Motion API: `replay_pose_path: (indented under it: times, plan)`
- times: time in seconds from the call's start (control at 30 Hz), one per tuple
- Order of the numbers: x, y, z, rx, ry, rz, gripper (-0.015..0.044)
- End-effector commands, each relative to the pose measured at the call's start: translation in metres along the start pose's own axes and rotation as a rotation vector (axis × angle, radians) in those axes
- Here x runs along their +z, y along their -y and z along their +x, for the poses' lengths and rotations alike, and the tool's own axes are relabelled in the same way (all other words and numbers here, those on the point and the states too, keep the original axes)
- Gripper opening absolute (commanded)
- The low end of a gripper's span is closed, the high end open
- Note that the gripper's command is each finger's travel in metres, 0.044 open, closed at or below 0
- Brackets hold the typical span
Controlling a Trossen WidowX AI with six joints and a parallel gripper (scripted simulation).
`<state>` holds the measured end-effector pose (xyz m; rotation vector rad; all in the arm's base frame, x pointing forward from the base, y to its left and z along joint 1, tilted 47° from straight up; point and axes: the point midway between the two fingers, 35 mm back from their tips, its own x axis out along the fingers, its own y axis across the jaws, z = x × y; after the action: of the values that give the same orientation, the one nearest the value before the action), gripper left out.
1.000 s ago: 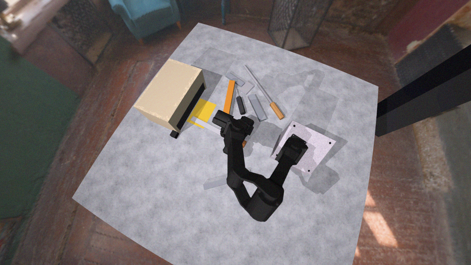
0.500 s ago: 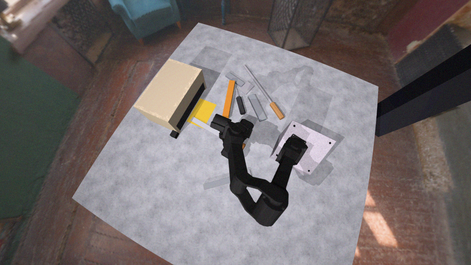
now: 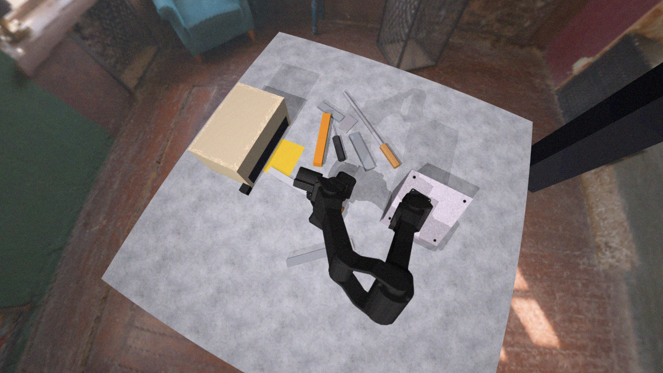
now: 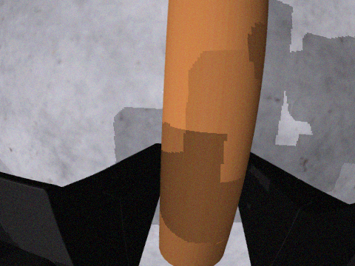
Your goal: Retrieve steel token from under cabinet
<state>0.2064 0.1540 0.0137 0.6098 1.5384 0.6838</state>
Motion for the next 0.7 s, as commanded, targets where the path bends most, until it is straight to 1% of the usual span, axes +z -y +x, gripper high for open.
replay_pose_path:
  times: [0.0,0.13,0.37,0.4,0.5,0.6,0.67]
  plan:
    - [-0.0018,-0.0052,-0.0007,-0.001,0.001,-0.001,0.0]
    - [-0.0025,-0.008,-0.0009,-0.001,0.001,0.003,0.0]
    - [-0.0014,-0.0054,-0.0001,0.0,-0.001,0.005,0.0184]
    - [-0.0014,-0.0054,-0.0001,0.0,-0.001,0.005,0.02]
    - [-0.0014,-0.0054,-0.0001,0.0,-0.001,0.005,0.02]
    - [-0.0014,-0.0054,-0.0001,0.0,-0.001,0.005,0.027]
    - [-0.0014,-0.0055,0.0005,0.0,0.0,0.005,0.027]
